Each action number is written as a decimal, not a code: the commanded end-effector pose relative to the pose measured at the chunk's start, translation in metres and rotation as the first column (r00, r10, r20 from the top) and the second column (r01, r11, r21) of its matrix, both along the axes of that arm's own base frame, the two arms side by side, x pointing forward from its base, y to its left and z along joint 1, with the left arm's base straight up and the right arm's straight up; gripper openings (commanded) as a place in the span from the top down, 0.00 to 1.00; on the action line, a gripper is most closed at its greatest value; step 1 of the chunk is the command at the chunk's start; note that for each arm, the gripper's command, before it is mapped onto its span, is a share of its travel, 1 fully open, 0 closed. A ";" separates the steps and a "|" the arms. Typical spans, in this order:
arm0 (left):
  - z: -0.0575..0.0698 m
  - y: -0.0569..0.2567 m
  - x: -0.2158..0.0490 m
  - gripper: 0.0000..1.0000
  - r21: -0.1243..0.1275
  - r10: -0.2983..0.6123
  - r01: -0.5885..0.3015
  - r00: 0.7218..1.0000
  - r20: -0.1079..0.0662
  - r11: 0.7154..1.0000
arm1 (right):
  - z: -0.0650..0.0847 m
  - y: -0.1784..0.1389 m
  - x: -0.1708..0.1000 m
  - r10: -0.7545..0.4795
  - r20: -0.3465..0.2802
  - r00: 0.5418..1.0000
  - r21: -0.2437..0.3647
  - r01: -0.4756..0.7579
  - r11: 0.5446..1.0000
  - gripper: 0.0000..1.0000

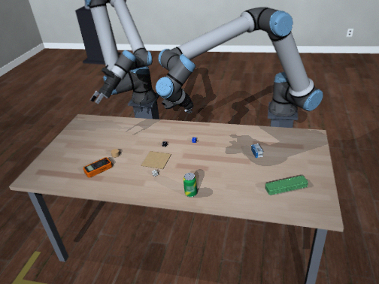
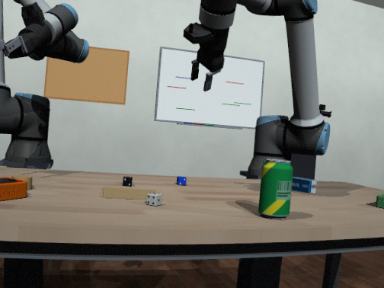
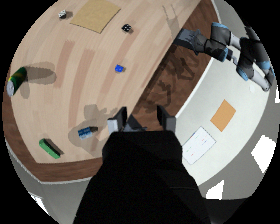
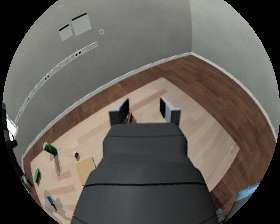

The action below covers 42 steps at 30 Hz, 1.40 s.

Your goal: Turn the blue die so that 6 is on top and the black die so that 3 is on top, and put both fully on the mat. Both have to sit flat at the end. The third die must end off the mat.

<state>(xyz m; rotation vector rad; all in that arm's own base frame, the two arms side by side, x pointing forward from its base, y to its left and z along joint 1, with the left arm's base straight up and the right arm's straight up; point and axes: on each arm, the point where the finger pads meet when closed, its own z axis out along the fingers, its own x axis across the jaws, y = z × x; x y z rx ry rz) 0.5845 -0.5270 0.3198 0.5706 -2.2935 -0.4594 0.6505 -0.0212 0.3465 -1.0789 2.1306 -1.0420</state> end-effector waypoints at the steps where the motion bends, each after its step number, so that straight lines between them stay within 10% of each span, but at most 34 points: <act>1: -0.002 0.028 0.021 0.00 -0.043 0.004 -0.003 1.000 0.009 0.999 | -0.020 0.036 0.012 0.023 -0.063 0.998 0.064 -0.019 0.998 0.00; 12: -0.010 0.111 0.072 0.00 -0.151 0.014 -0.008 0.999 0.040 0.989 | -0.070 0.118 0.022 0.066 -0.222 0.973 0.203 -0.020 0.979 0.00; 24: -0.026 0.293 0.138 0.00 -0.332 0.034 0.012 0.990 0.134 0.943 | -0.126 0.216 0.009 0.093 -0.430 0.898 0.340 0.065 0.938 0.00; 26: -0.026 0.293 0.138 0.00 -0.332 0.034 0.012 0.990 0.134 0.943 | -0.126 0.216 0.009 0.093 -0.430 0.898 0.340 0.065 0.938 0.00; 42: -0.047 0.544 0.148 0.00 -0.478 0.058 0.099 0.951 0.303 0.873 | -0.176 0.321 -0.034 0.087 -0.664 0.742 0.403 0.257 0.878 0.00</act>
